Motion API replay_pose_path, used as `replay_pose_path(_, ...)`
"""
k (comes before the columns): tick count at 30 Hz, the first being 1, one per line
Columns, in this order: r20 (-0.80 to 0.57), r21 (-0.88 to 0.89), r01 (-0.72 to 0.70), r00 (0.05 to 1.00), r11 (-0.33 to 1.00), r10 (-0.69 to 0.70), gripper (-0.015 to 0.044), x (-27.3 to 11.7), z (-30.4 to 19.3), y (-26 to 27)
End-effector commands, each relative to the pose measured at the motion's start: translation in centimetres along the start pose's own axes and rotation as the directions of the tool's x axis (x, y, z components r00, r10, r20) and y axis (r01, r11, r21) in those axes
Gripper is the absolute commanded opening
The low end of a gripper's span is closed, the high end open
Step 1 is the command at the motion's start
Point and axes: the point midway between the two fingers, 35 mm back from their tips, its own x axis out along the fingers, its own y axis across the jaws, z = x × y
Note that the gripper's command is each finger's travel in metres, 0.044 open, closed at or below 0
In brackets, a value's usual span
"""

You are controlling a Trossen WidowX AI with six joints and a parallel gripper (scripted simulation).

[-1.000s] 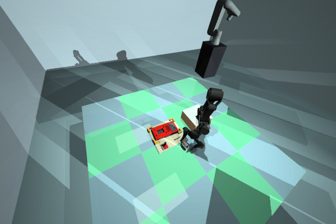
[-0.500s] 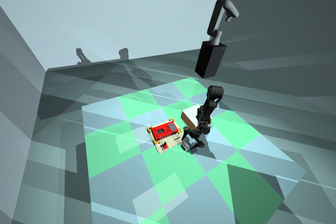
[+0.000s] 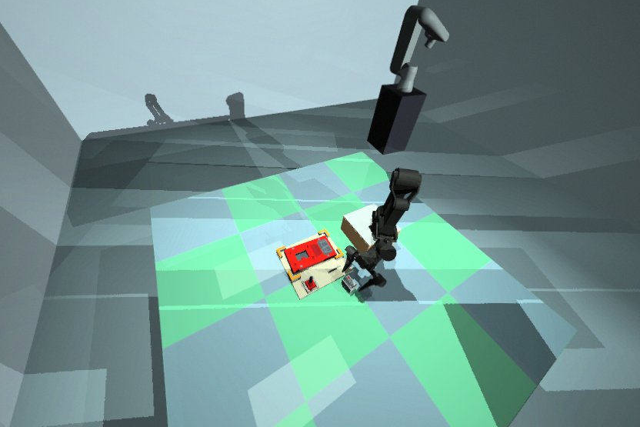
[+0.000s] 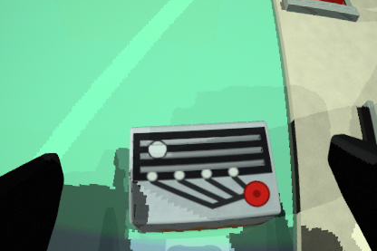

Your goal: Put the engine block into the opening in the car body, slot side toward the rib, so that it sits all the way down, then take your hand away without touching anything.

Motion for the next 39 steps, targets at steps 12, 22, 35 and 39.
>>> replay_pose_path(12,-0.009,0.018,0.003,1.0,1.0,-0.003,0.044,0.2,0.0,0.0)
replay_pose_path(22,-0.116,0.221,0.059,0.993,0.973,-0.034,0.044,2.0,0.2,0.2)
replay_pose_path(35,-0.232,0.427,0.157,0.971,0.891,-0.06,0.044,3.3,0.8,0.1)
replay_pose_path(39,-0.273,0.492,0.198,0.96,0.848,-0.066,0.044,3.7,1.1,-0.1)
